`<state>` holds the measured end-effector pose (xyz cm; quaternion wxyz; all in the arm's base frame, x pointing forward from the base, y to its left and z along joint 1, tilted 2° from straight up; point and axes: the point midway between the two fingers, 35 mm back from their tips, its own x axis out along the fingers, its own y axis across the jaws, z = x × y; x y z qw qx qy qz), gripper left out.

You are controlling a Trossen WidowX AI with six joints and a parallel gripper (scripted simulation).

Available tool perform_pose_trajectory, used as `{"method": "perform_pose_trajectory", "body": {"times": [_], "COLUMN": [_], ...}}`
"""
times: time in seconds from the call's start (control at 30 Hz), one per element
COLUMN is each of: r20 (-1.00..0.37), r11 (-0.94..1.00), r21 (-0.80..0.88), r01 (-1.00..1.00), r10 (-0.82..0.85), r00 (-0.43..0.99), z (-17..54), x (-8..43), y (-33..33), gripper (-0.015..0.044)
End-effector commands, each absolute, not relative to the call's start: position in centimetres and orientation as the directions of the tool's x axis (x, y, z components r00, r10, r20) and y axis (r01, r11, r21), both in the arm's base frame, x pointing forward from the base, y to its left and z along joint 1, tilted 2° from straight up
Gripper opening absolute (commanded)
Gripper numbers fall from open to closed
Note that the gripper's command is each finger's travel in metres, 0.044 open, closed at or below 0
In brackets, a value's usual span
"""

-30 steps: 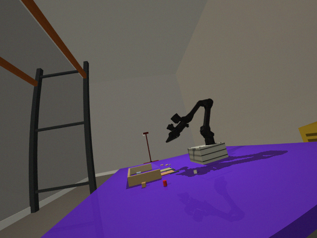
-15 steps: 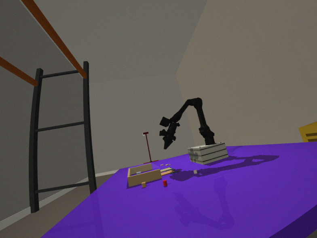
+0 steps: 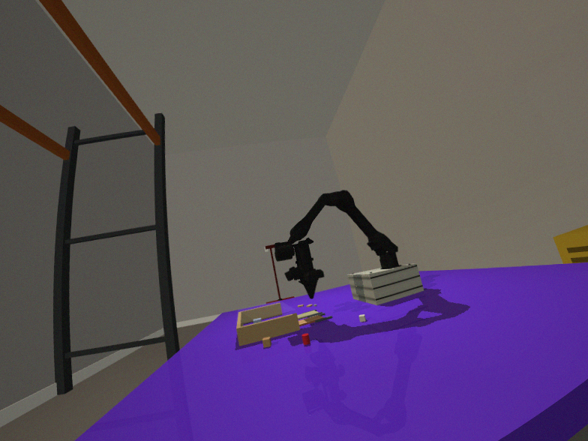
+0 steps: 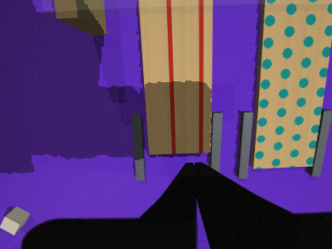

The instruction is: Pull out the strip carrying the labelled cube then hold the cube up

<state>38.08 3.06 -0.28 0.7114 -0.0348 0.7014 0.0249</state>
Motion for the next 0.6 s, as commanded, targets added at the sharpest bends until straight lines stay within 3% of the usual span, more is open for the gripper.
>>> {"method": "perform_pose_trajectory", "body": {"times": [0.0,0.57], "r20": [-1.0,-1.0], "r11": [0.996,0.996], "r21": [-0.011,-0.011], "r01": [-0.089,-0.089], "r10": [-0.011,-0.011], "r00": [0.0,0.0], "z": [-0.3,-3.1], "x": [38.5,38.7], "y": [3.3,3.3], "gripper": [0.0,0.0]}}
